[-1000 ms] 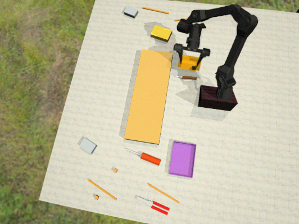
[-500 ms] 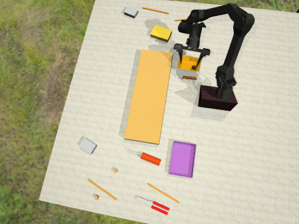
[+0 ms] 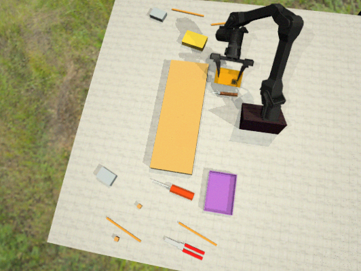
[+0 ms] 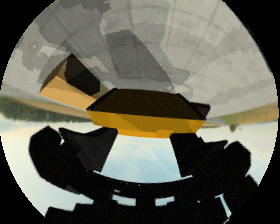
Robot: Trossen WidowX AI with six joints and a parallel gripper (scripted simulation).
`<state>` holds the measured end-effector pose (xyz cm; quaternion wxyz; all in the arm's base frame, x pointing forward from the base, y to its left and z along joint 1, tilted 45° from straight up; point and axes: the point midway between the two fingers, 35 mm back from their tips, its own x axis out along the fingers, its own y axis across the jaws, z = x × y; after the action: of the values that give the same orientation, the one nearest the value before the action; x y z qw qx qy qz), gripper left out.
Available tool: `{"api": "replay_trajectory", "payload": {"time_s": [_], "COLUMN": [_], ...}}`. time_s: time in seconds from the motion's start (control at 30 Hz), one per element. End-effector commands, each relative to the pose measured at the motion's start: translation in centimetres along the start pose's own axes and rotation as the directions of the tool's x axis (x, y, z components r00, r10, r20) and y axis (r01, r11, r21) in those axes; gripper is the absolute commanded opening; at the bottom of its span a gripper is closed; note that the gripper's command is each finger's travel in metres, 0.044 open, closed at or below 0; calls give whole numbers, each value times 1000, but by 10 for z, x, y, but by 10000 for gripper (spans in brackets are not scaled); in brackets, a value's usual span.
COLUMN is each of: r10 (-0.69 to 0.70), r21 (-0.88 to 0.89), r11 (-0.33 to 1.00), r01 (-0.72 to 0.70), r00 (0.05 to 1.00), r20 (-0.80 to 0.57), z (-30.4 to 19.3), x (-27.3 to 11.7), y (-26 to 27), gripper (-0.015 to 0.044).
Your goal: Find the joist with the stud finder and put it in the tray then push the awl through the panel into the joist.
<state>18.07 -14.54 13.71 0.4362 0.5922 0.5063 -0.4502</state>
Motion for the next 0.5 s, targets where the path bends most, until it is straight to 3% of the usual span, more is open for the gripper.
{"api": "replay_trajectory", "payload": {"time_s": [0.0, 0.47], "r10": [5, 16], "r21": [-5, 1], "r11": [1000, 1000], "r01": [-5, -16], "r00": [999, 994], "r20": [-33, -105], "z": [0, -3], "x": [-1, -3], "y": [2, 1], "gripper": [0, 0]}}
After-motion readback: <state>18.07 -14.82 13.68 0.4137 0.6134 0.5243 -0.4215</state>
